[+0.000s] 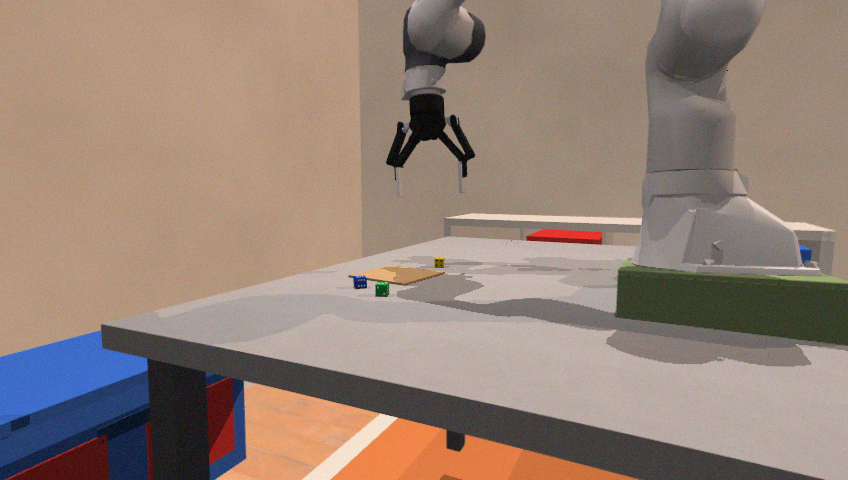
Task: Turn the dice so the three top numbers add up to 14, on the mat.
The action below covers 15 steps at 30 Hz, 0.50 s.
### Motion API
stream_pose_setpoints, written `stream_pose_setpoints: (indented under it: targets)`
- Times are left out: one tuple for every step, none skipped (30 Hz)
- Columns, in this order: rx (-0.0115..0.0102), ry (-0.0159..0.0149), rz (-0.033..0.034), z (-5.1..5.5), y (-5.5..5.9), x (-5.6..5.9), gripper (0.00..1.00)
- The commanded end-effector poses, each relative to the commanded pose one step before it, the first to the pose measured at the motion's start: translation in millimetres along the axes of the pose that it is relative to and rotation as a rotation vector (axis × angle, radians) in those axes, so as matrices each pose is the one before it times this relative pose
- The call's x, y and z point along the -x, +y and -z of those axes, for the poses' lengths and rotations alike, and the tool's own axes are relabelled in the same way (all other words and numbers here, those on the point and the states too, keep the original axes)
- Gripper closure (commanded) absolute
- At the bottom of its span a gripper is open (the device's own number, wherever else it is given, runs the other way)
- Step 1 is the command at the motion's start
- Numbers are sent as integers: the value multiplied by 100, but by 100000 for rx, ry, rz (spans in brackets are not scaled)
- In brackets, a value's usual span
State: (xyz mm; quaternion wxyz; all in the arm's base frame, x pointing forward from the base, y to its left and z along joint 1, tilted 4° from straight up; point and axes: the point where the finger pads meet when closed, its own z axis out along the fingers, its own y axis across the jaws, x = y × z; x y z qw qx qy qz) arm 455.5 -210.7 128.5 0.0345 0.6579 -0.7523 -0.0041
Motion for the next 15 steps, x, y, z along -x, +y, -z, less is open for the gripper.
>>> stream_pose_setpoints:
  targets:
    - [-6499, 2890, -3116, -433, -108, -1146, 0]
    - [-94, 3, -320, -218, 403, -128, 0]
    - [-68, -3, -223, -154, 286, -86, 0]
    - [-44, -4, -141, -98, 183, -53, 0]
    - [-24, -3, -76, -53, 99, -28, 0]
    - [-9, -1, -29, -20, 38, -11, 0]
    - [-1, 0, -4, -3, 6, -2, 0]
    - [0, 0, 0, 0, 0, 0, 0]
    - [0, 0, 0, 0, 0, 0, 0]
    - [0, 0, 0, 0, 0, 0, 0]
    - [0, 0, 0, 0, 0, 0, 0]
    - [0, 0, 0, 0, 0, 0, 0]
    - [0, 0, 0, 0, 0, 0, 0]
    - [0, 0, 0, 0, 0, 0, 0]
    - [0, 0, 0, 0, 0, 0, 0]
